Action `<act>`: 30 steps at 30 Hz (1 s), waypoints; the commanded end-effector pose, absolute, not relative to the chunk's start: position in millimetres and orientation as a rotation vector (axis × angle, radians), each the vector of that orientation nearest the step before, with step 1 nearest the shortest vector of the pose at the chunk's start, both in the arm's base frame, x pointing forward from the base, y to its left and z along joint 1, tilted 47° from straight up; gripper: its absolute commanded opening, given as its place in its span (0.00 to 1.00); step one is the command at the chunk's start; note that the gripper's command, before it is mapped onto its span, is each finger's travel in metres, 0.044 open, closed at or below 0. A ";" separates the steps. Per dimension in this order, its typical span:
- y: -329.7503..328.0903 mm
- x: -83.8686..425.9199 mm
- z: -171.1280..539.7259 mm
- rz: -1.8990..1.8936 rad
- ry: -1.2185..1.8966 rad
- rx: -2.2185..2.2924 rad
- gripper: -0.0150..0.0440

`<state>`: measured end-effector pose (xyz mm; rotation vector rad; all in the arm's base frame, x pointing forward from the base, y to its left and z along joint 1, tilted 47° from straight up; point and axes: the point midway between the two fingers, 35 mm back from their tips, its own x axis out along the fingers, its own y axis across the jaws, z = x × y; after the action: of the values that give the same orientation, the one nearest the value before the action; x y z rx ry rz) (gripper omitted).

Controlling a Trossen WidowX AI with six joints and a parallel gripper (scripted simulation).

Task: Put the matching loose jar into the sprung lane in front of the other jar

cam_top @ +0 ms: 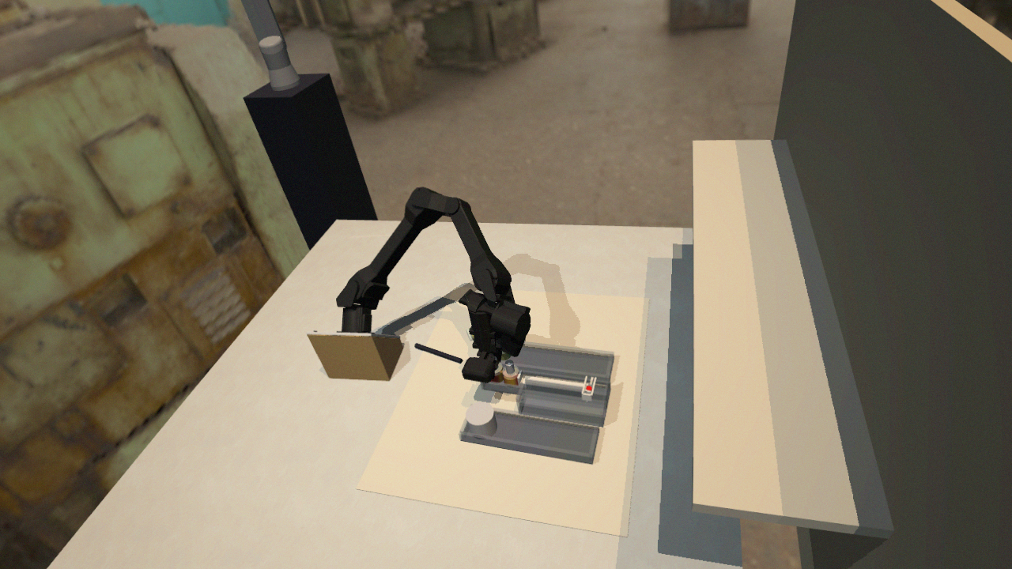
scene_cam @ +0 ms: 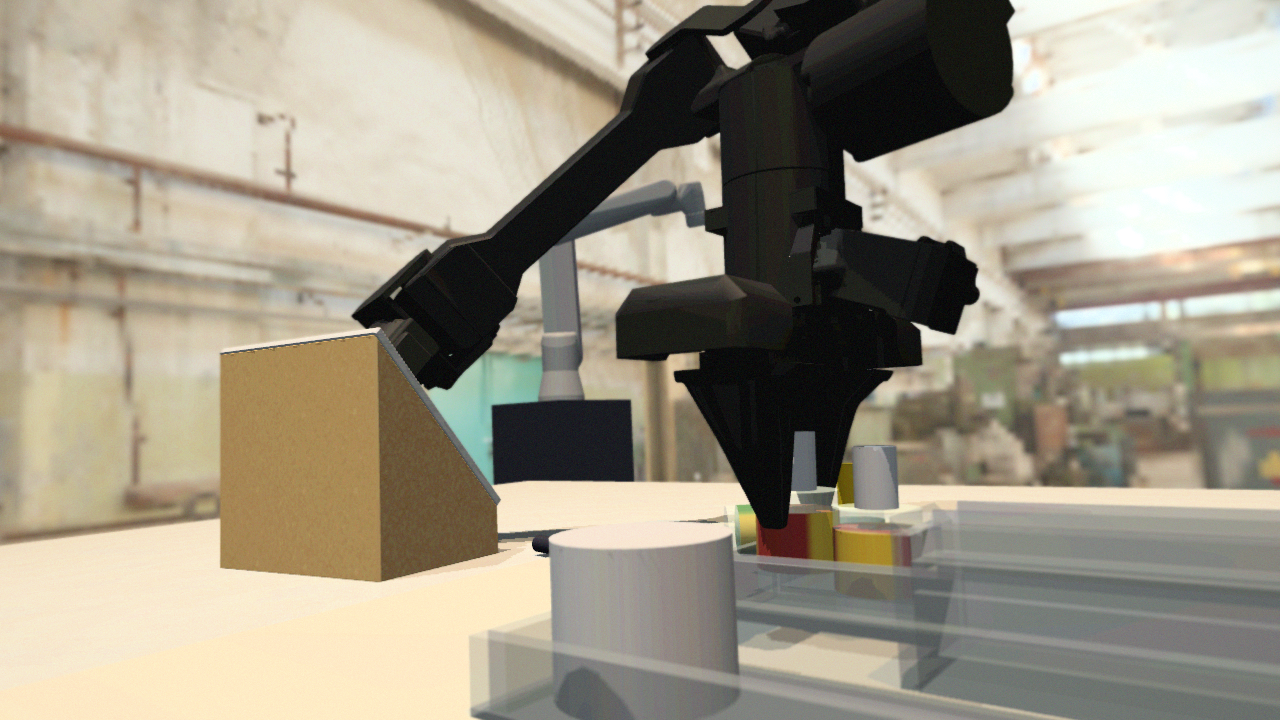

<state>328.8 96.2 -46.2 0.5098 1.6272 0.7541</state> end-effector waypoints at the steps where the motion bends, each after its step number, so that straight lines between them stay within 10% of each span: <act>1: 101.4 331.1 -46.4 0.766 1.612 0.512 0.25; 30: 104.6 329.4 -49.6 0.766 1.612 0.512 0.25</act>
<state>327.1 101.0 -50.2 0.5091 1.6248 0.7560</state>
